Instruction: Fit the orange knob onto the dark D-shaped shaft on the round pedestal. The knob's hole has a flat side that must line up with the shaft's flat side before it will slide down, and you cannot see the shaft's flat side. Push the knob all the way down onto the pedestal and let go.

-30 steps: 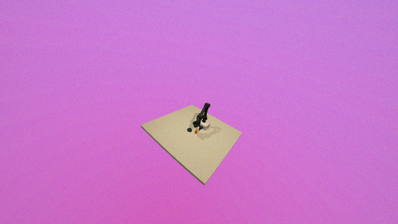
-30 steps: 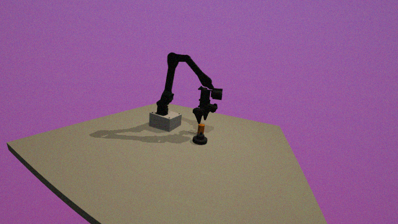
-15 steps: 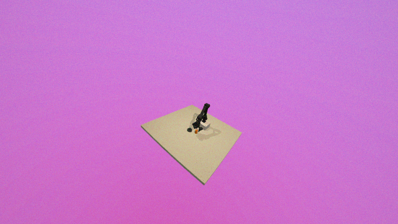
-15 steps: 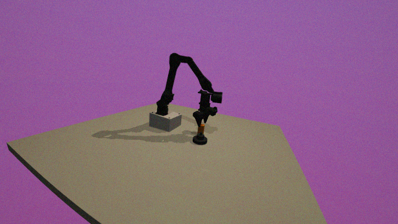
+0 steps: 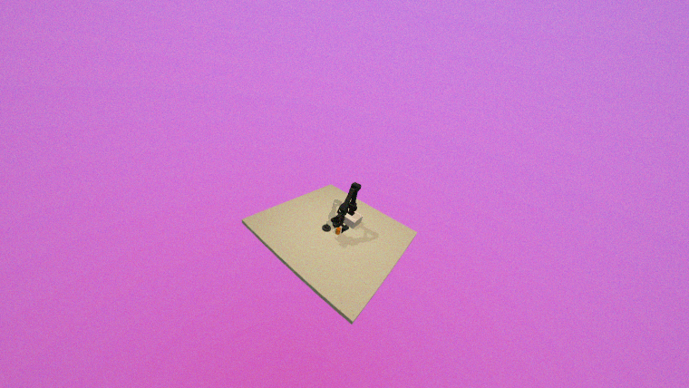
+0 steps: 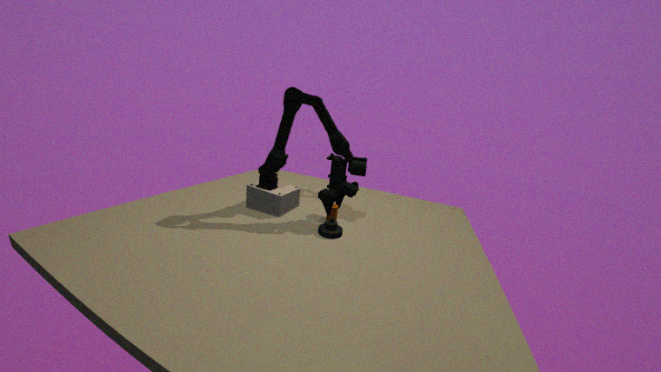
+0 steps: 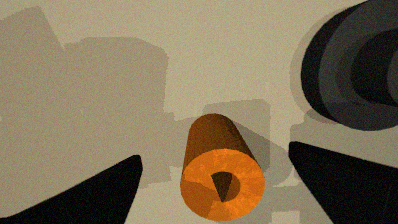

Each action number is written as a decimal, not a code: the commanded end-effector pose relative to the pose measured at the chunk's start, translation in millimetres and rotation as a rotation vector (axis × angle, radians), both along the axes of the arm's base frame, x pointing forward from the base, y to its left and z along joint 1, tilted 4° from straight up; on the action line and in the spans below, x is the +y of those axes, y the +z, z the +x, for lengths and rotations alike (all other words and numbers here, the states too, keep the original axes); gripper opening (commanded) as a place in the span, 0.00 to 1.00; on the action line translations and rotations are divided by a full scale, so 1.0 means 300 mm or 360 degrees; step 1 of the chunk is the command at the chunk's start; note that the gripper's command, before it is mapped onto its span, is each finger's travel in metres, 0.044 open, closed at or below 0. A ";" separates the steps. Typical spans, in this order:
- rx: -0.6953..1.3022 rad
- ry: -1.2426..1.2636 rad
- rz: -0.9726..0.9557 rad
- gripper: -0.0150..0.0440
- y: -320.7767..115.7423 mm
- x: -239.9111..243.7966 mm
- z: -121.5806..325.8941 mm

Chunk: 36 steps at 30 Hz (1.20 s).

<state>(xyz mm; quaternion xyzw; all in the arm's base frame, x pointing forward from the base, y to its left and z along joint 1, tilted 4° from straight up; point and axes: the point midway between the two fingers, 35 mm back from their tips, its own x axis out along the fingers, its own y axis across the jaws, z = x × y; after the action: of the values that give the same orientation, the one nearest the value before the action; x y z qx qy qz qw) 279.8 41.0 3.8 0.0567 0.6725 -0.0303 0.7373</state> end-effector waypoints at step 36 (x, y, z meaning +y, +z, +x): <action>0.0017 -0.0011 -0.0006 0.26 -0.044 0.003 0.009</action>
<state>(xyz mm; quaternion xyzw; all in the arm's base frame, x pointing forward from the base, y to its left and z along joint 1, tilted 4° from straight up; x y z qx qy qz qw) 277.4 41.2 -21.6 0.0561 0.6805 -0.0336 0.7298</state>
